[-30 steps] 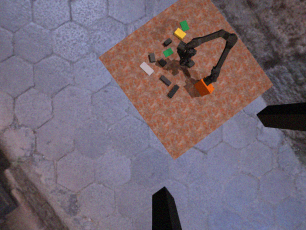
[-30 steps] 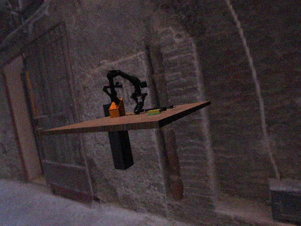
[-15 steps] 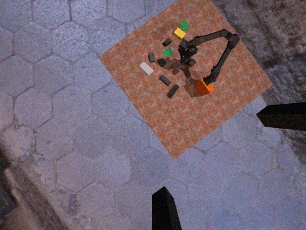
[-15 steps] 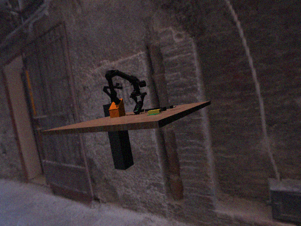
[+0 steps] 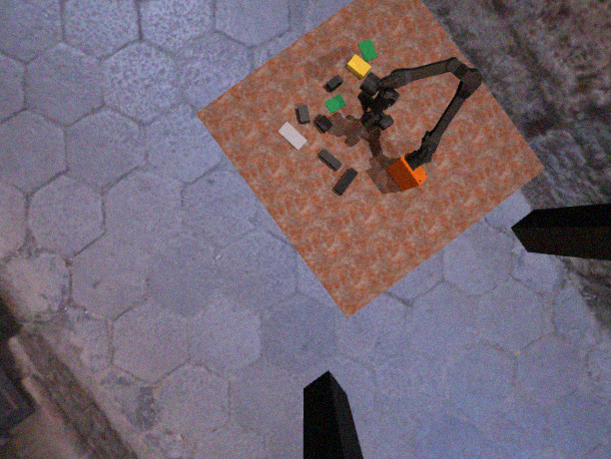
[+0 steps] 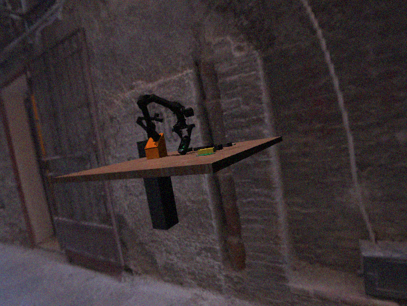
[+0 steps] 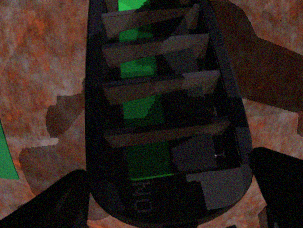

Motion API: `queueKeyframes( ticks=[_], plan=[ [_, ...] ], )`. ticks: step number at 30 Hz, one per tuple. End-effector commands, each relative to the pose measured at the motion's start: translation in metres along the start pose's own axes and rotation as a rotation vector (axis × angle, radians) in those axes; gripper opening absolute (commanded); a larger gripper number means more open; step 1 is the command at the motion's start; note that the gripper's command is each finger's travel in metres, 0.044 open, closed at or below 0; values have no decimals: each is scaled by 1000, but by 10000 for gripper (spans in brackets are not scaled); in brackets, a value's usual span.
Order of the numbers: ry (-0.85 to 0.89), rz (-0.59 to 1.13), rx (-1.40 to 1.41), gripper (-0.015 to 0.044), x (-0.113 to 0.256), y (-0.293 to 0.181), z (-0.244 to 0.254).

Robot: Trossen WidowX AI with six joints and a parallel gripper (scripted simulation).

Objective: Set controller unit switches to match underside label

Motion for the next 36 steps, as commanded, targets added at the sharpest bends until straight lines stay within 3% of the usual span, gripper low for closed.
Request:
queueKeyframes(
  ticks=[1, 36],
  plan=[
    [0, -1, 0, 336, 1, 7, 0],
    [2, 74, 1, 338, 12, 41, -1]
  ],
)
Point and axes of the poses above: the point midway between the two fingers, 35 mm back from their tips, its own x axis back along the fingers, its own z axis across the jaws, y = z × x, the point moved 7 cm from there along x, back along the fingers, and after that the axes turned 2 degrees about x, right-handed, at the moved point
